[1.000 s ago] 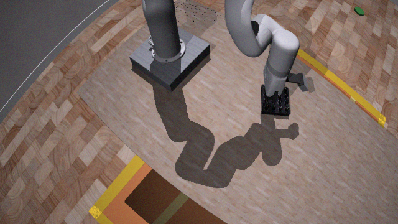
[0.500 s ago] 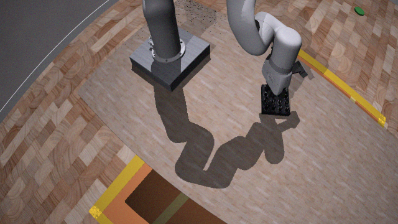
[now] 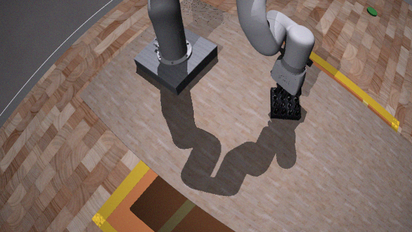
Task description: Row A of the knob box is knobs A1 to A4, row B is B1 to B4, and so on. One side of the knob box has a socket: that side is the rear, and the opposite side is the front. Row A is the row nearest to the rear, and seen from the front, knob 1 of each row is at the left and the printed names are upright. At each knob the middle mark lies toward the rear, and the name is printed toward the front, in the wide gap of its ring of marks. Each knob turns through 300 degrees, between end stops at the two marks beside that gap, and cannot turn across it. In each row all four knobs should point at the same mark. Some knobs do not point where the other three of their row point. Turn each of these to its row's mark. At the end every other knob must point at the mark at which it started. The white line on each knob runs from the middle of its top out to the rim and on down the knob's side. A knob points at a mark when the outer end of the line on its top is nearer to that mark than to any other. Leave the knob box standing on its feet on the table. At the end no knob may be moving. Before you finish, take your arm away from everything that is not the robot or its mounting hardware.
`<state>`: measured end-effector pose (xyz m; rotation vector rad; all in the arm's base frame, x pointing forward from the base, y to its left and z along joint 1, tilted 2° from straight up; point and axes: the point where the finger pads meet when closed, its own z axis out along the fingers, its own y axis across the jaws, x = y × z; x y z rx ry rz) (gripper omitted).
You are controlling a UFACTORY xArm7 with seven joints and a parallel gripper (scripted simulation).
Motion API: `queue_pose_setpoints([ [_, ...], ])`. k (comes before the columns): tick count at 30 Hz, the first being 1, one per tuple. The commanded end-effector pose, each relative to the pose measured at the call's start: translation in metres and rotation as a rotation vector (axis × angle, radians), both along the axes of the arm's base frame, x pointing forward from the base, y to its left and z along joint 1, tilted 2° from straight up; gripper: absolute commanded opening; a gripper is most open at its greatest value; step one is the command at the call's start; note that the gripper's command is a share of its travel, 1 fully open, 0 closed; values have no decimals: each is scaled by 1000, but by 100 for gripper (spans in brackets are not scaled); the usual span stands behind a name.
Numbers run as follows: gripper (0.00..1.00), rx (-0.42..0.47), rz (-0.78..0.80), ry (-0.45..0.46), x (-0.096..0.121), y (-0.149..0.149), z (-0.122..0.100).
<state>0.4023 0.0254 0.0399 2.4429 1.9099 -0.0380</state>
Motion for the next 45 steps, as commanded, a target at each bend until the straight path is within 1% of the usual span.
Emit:
queue_pose_setpoints([
  [1, 19, 13, 155, 7, 3, 4, 3],
  [15, 19, 9, 531, 21, 5, 12, 8],
  [17, 19, 9, 531, 21, 5, 12, 8],
  [19, 19, 8, 626, 25, 6, 14, 9],
  [23, 19, 7, 711, 28, 7, 16, 10],
  [45, 19, 6, 721, 29, 7, 16, 11],
])
